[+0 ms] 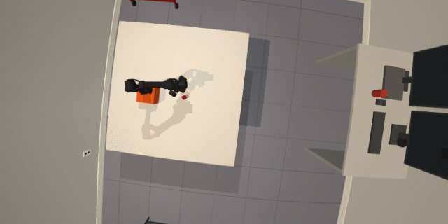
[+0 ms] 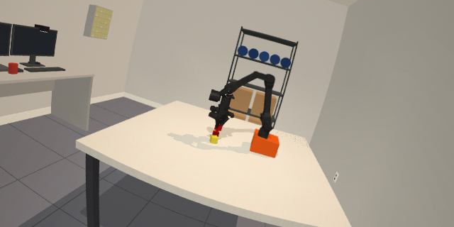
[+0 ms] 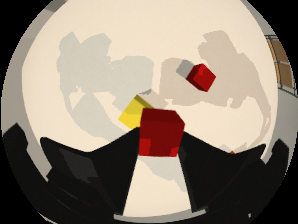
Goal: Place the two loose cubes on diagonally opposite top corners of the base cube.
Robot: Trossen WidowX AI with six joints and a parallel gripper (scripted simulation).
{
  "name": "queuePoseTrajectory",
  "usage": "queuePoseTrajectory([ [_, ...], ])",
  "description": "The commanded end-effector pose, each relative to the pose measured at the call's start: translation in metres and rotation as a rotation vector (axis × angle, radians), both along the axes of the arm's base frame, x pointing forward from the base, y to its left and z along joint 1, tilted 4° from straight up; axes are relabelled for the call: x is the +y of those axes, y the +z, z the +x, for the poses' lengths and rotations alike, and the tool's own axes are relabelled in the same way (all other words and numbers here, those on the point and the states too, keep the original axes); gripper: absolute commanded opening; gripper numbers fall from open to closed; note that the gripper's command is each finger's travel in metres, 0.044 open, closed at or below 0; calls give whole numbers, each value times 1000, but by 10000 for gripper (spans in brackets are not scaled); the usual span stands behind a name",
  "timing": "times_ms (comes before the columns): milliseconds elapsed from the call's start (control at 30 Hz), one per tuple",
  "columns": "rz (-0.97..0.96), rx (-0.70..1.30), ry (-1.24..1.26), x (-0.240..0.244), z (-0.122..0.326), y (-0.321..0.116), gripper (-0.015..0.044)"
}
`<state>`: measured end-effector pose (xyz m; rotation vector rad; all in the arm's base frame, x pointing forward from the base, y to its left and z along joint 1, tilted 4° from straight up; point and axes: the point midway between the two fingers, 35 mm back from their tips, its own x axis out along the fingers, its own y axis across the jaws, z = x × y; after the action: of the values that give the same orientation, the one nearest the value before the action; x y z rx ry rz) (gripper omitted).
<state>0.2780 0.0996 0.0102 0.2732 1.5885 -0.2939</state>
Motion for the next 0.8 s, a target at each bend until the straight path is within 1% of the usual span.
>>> queuePoseTrajectory([
  [0, 7, 2, 52, 10, -4, -2, 105],
  [300, 8, 9, 176, 32, -16, -7, 105],
  [533, 8, 9, 179, 32, -17, -8, 105],
  [767, 8, 9, 180, 32, -18, -26, 105],
])
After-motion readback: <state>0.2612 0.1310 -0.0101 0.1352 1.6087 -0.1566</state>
